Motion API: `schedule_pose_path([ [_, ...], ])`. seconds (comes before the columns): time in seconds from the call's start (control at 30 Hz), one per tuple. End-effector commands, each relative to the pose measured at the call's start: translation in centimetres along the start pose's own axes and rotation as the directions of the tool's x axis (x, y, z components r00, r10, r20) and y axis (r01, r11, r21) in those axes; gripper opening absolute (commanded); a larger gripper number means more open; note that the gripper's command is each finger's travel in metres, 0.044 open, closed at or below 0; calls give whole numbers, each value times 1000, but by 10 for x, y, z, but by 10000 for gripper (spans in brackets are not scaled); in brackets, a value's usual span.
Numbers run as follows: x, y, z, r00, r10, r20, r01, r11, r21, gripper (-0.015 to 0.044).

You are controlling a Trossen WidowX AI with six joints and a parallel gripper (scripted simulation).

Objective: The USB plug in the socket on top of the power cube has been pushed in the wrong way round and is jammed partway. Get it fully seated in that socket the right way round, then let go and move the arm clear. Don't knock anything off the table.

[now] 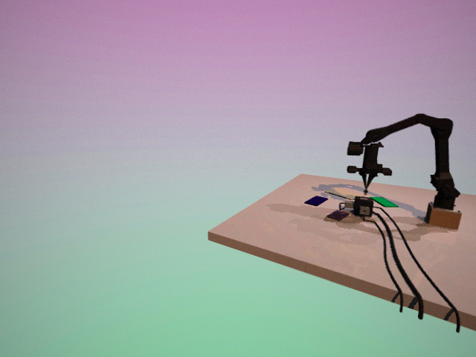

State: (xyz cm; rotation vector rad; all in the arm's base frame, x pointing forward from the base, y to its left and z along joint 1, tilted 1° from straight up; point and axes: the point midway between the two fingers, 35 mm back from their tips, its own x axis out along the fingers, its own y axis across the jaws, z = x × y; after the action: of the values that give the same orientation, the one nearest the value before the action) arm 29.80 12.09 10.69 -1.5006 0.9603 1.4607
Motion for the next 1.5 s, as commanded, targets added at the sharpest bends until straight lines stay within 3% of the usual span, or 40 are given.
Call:
schedule_pose_path([
  [0.0, -1, -1, 0, 1000, -3, 0, 3, 1000, 6, 0],
  [0.7, 0, 0, 0, 1000, 1, 0, -1, 873, 488, 0],
  [1.47, 0, 0, 0, 1000, 1, 0, 0, 442, 897, 0],
])
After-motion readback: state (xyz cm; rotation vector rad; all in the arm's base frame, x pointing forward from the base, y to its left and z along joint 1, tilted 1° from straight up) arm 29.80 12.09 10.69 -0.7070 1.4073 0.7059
